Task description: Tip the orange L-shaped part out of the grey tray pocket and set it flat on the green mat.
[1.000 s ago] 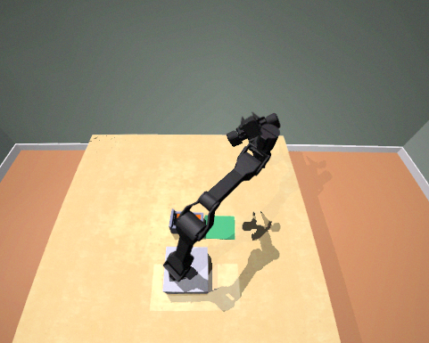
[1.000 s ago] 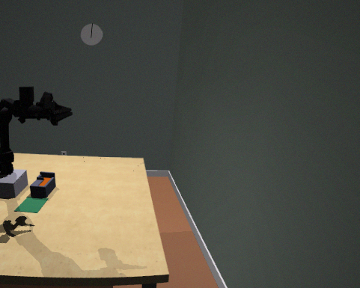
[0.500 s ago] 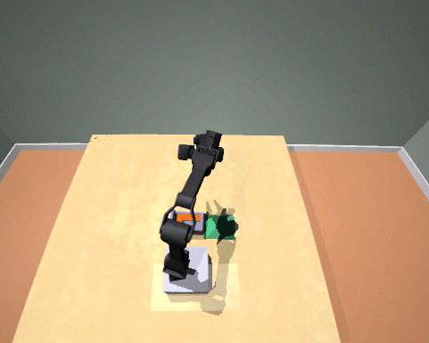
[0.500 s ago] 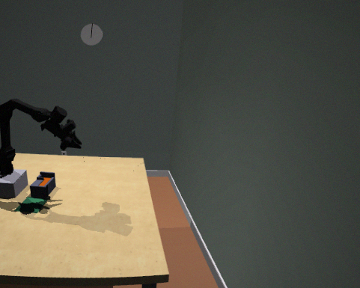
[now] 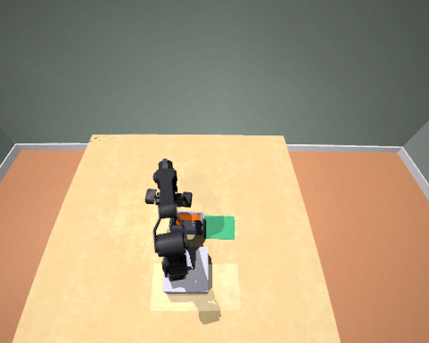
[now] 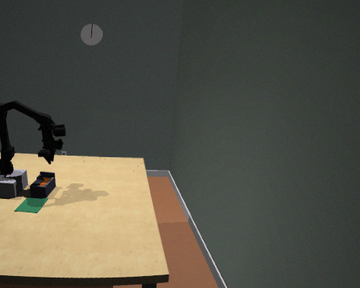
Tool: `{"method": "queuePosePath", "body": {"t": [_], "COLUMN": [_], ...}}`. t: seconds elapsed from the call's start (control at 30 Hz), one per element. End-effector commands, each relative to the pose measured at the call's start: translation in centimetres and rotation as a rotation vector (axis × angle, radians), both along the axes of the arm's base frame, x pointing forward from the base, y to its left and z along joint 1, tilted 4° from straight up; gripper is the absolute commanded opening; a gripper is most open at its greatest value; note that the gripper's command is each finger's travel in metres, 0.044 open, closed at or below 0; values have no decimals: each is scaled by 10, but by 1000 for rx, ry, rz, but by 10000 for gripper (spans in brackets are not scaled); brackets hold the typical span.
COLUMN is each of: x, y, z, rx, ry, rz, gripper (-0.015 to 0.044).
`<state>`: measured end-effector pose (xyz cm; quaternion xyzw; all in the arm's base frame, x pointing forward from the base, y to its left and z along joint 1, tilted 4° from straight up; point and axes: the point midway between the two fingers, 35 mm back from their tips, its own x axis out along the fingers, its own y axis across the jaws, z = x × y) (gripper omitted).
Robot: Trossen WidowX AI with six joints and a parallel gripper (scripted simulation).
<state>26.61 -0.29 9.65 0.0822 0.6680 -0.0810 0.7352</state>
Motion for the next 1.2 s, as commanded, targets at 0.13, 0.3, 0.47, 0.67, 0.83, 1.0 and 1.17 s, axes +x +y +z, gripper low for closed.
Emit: {"method": "queuePosePath", "body": {"t": [0.13, 0.3, 0.47, 0.67, 0.83, 1.0, 1.17], "x": [-23, -20, -22, -22, -22, -21, -21], "y": [2, 1, -3, -3, -3, -4, -4], "z": [-6, -31, -80, -80, -86, -94, -102], "rx": [-58, -58, -58, -58, -58, -58, -58], "ry": [79, 79, 80, 80, 80, 80, 80], "rz": [-6, -6, -6, -6, -6, -6, -6], "gripper": [180, 180, 180, 180, 180, 180, 180]}}
